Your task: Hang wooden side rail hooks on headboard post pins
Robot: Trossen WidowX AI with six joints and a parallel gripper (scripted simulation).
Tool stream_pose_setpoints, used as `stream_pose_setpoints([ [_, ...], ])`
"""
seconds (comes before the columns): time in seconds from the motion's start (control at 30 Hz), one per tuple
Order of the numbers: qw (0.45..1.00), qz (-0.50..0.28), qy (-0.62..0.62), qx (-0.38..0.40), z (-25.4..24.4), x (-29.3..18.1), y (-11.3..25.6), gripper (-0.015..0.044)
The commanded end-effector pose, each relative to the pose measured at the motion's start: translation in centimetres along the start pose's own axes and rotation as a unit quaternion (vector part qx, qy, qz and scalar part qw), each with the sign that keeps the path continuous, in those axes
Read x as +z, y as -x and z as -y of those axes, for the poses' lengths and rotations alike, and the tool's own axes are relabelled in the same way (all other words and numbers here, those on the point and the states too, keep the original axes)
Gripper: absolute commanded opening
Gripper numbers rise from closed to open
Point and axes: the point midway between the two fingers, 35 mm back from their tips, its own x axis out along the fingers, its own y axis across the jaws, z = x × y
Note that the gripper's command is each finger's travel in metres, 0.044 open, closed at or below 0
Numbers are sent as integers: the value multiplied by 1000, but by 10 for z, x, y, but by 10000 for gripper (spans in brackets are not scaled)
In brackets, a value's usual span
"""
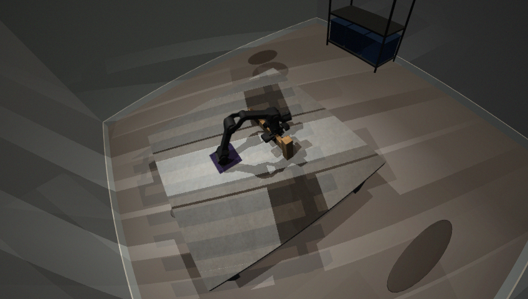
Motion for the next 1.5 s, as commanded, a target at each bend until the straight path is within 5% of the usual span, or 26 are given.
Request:
stream_pose_setpoints([
  [0.0,1000,-3,2,-3,1,-2,3,0],
  [0.53,1000,-3,2,-4,3,-3,4,0],
  [0.93,1000,-1,0,1,0,-2,1,315],
  [1.1,1000,-2,1,-2,1,-1,31,440],
  [1.47,1000,-1,2,-3,1,20,41,440],
])
